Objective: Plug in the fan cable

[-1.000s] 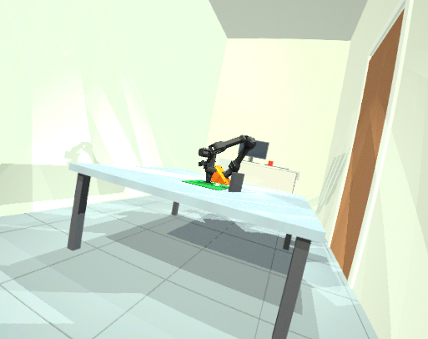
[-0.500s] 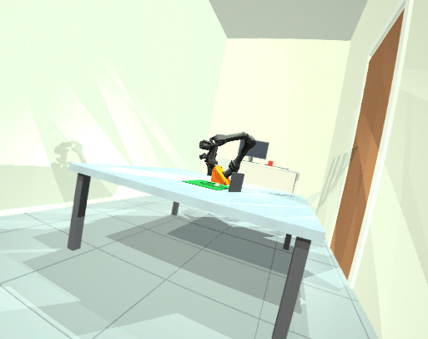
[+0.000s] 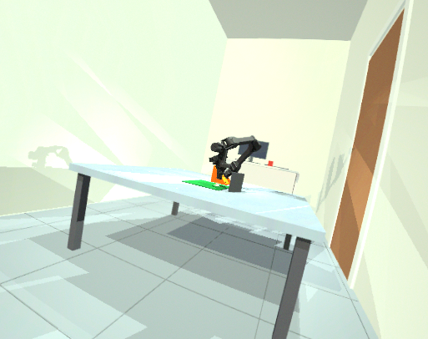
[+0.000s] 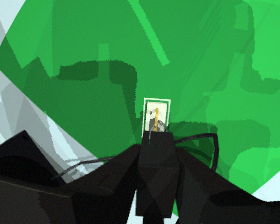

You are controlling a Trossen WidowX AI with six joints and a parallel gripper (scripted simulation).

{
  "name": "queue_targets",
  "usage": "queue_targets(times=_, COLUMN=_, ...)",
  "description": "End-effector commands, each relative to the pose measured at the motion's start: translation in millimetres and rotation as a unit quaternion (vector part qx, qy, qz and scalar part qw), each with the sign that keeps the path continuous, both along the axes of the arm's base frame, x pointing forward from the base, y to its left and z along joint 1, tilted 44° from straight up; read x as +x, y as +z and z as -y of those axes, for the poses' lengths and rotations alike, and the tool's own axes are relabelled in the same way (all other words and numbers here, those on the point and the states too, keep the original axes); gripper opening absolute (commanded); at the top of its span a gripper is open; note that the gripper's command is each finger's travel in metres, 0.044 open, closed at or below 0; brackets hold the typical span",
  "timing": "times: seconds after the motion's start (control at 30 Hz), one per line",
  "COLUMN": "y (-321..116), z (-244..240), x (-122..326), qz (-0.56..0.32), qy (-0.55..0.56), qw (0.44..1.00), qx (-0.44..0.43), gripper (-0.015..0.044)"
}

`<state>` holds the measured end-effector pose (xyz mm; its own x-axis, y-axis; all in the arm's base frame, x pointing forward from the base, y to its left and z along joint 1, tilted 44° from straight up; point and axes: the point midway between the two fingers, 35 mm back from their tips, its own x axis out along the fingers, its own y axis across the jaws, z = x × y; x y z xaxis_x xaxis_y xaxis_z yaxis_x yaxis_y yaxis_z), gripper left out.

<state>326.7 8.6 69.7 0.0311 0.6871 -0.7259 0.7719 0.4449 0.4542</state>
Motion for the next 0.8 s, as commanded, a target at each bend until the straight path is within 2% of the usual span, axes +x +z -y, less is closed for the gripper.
queue_targets(times=0.0, y=0.6, z=0.1, x=0.0, qz=-0.003, qy=-0.003, qw=1.000, qx=0.001, gripper=0.0000)
queue_targets(times=0.77, y=-1.6, z=6.8, x=4.4, qz=-0.001, qy=-0.002, qw=1.000, qx=0.001, gripper=0.0000)
